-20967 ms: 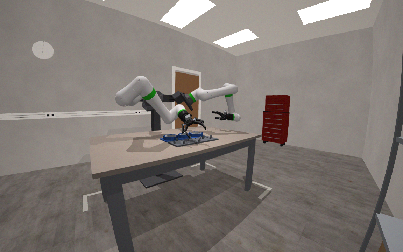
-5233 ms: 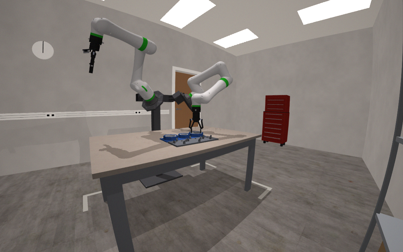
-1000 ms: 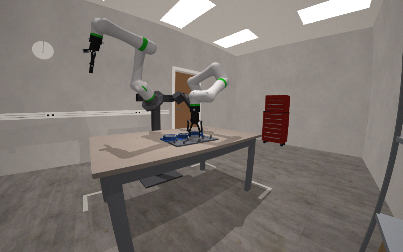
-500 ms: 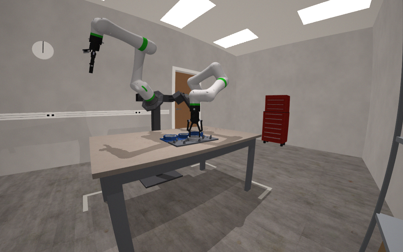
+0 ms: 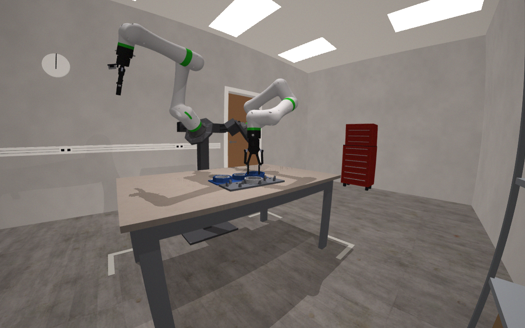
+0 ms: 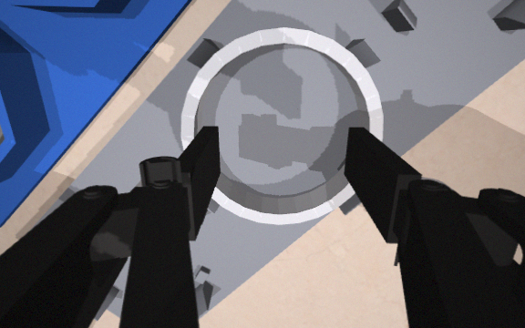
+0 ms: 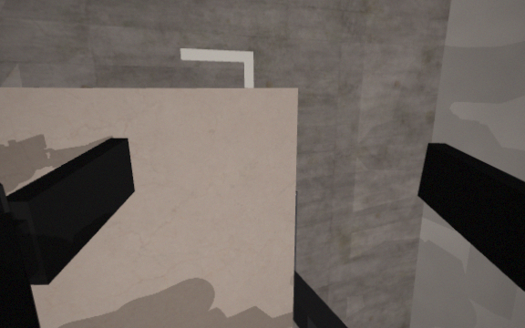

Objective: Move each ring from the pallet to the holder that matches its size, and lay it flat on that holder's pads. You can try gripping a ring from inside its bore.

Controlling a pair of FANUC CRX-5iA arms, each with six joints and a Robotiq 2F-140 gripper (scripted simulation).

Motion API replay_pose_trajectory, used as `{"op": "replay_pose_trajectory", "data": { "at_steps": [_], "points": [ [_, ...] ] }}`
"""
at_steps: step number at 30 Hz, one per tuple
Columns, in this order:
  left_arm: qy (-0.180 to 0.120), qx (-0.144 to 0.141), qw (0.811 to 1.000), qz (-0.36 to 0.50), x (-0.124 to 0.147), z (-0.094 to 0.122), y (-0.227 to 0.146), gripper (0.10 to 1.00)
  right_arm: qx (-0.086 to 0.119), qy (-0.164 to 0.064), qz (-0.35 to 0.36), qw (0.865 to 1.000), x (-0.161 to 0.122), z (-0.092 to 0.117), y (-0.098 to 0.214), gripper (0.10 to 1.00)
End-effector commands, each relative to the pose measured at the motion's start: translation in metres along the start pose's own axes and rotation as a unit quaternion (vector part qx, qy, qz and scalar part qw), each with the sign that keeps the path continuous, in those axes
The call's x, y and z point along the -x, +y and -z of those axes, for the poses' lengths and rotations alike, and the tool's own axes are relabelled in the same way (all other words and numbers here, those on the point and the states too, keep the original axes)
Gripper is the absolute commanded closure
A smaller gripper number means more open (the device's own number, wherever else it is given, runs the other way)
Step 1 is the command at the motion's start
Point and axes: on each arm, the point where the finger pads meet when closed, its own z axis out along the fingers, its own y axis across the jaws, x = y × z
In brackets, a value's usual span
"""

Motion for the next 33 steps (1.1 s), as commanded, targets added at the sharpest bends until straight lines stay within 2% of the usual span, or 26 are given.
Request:
{"op": "replay_pose_trajectory", "data": {
  "at_steps": [1,2,5,6,11,16,24,30,33],
  "points": [
    [-0.001,0.0,1.0,0.001,-0.021,0.001,-0.032,0.751,0.0,0.001,0.0,1.0,0.0,0.001,0.0,0.098],
    [-0.002,0.0,1.0,0.001,-0.042,0.001,-0.058,0.751,0.0,0.001,0.0,1.0,0.0,0.001,0.0,0.098],
    [-0.002,0.0,1.0,0.001,-0.049,0.001,-0.062,0.751,0.0,0.001,0.0,1.0,0.0,0.001,0.0,0.098],
    [-0.001,0.0,1.0,0.001,-0.078,0.001,-0.09,0.751,0.0,0.001,0.0,1.0,0.0,0.001,0.0,0.098],
    [-0.001,0.0,1.0,0.001,-0.124,-0.001,-0.129,0.751,0.0,0.001,0.0,1.0,0.0,0.001,0.0,0.098],
    [-0.001,0.0,1.0,0.001,-0.124,-0.025,-0.129,0.751,0.0,0.001,0.0,1.0,0.0,0.001,0.0,0.098],
    [-0.001,0.0,1.0,0.001,-0.124,-0.027,-0.129,0.751,0.0,0.001,0.0,1.0,0.0,0.001,0.0,0.098],
    [-0.001,0.0,1.0,0.001,-0.124,-0.049,-0.129,0.751,0.0,0.001,0.0,1.0,0.0,0.001,0.0,0.098],
    [-0.001,0.0,1.0,0.001,-0.124,-0.051,-0.129,0.751,0.0,0.001,0.0,1.0,0.0,0.001,0.0,0.098]
  ]
}}
